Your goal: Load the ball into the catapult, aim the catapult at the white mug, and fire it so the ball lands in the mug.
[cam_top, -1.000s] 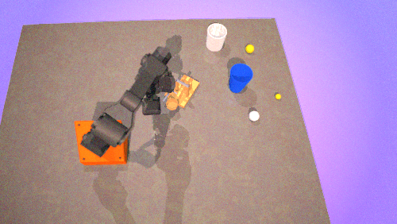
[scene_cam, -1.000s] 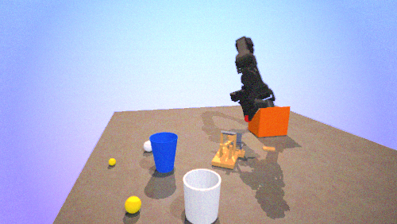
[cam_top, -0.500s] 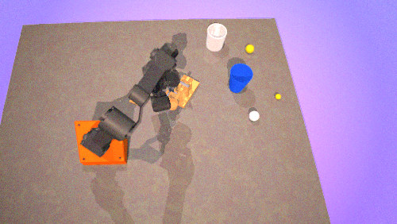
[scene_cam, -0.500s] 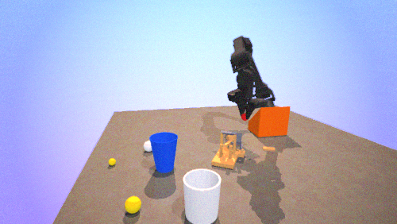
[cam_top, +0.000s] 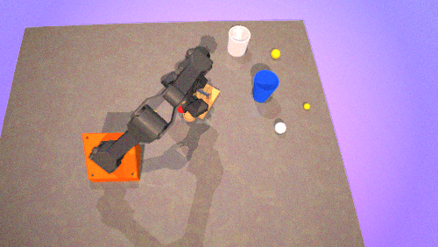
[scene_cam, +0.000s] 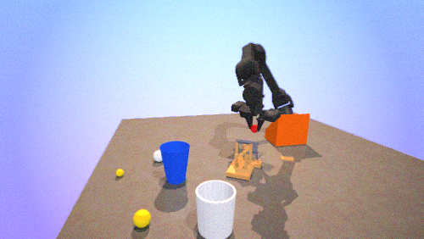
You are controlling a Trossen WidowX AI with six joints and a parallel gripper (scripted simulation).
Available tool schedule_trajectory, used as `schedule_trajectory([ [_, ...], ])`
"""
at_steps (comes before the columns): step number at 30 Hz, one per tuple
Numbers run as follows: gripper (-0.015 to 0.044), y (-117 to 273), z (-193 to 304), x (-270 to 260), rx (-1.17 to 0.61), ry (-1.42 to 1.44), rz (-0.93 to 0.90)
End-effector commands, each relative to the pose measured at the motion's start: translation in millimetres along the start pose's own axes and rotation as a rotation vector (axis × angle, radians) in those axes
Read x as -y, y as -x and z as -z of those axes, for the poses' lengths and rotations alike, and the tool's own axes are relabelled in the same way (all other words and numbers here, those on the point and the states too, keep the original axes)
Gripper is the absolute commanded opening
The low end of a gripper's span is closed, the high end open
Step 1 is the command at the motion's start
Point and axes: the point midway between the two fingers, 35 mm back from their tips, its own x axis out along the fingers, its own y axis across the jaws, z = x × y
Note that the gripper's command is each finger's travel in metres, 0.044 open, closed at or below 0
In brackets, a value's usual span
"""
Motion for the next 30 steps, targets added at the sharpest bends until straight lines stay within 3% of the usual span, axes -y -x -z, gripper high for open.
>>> schedule_trajectory([
  [1, 0.0000, -7, -11, 3, -0.046, 0.125, 0.017],
  [10, 0.0000, -18, -29, 9, -0.126, 0.354, 0.024],
  [30, 0.0000, -35, -32, 9, -0.128, 0.358, 0.024],
])
